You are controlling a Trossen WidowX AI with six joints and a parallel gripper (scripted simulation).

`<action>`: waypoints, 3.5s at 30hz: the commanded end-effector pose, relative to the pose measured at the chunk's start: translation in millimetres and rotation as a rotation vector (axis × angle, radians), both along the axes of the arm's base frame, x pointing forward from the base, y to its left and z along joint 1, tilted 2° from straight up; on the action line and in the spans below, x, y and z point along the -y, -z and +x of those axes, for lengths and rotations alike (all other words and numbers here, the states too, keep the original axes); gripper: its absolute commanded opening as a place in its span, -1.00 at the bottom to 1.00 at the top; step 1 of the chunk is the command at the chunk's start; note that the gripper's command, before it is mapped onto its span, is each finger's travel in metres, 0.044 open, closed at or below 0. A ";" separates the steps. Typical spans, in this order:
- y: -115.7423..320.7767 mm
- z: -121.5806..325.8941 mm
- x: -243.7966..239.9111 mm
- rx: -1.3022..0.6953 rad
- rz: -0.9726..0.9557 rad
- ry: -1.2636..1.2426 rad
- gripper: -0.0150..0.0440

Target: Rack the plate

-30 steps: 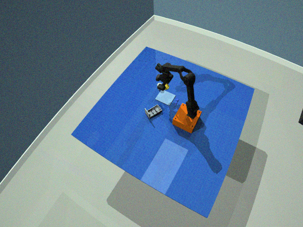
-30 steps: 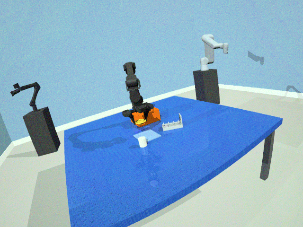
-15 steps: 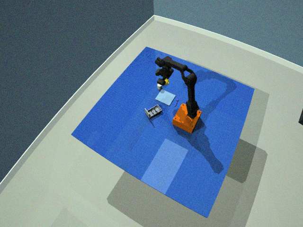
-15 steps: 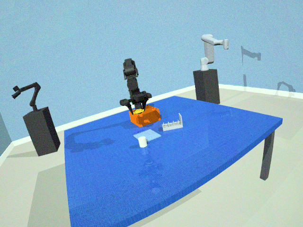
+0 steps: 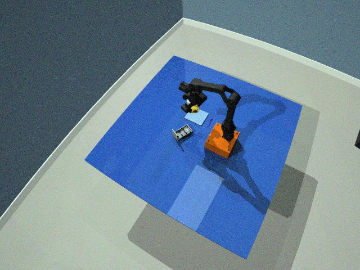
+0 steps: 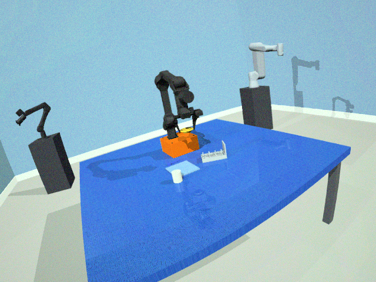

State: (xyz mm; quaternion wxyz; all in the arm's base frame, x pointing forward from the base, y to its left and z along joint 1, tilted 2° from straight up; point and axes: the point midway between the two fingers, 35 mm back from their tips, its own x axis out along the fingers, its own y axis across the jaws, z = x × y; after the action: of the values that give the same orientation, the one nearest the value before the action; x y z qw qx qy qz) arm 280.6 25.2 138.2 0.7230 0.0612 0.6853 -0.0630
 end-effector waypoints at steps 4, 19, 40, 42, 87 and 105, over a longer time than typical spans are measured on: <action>4.6 -23.6 -21.6 0.001 0.000 0.109 -0.49; 34.6 -24.3 -26.1 -0.095 0.154 -0.149 -0.49; 77.1 -28.0 -33.0 -0.084 0.488 -0.586 -0.49; 80.0 -28.1 -34.0 -0.067 0.523 -0.624 -0.49; 112.6 -17.1 -30.9 0.900 0.894 -1.181 -0.49; 112.8 -10.8 -18.3 1.289 0.735 -1.231 -0.49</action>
State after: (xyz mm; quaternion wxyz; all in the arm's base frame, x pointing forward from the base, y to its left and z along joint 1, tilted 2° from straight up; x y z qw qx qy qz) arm 269.1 44.6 24.6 0.7974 -0.0593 0.0597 0.5976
